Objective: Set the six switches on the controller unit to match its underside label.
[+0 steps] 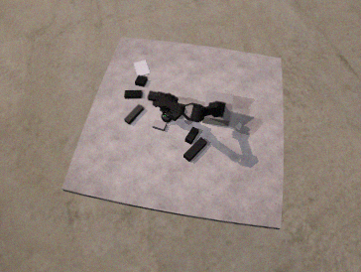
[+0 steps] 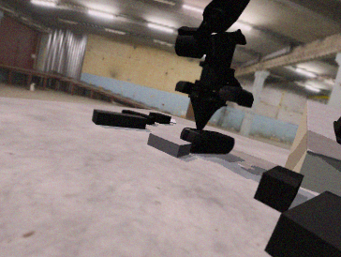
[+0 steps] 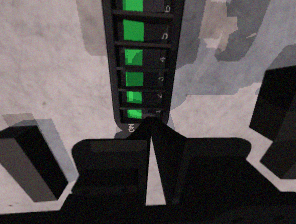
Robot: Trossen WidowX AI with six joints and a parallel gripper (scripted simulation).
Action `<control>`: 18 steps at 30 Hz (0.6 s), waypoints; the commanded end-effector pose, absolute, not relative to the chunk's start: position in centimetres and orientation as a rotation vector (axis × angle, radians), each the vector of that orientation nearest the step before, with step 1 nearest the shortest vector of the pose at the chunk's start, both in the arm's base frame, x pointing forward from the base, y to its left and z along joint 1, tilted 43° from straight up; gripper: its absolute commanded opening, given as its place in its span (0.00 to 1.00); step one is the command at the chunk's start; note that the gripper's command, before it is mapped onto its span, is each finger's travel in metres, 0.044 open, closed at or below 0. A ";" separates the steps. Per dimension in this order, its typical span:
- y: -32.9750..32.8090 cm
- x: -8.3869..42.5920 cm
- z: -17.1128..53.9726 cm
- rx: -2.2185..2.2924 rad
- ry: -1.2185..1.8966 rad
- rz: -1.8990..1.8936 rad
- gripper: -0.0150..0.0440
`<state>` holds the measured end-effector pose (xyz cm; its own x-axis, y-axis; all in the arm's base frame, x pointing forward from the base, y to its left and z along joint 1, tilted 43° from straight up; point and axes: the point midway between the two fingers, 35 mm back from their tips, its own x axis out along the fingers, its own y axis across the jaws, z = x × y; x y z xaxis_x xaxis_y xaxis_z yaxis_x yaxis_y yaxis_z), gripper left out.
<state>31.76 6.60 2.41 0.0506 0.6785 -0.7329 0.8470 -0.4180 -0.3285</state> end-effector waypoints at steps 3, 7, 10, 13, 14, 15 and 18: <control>7.2 31.7 1.8 2.133 1.581 -1.311 0.25; 7.6 31.7 1.3 2.133 1.581 -1.311 0.25; 7.6 31.7 1.3 2.133 1.581 -1.311 0.25; 7.6 31.7 1.3 2.133 1.581 -1.311 0.25; 7.6 31.7 1.3 2.133 1.581 -1.311 0.25; 7.6 31.7 1.3 2.133 1.581 -1.311 0.25; 7.6 31.7 1.3 2.133 1.581 -1.311 0.25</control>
<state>31.72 7.51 1.48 0.0476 0.6817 -0.7300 0.8455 -0.4166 -0.3340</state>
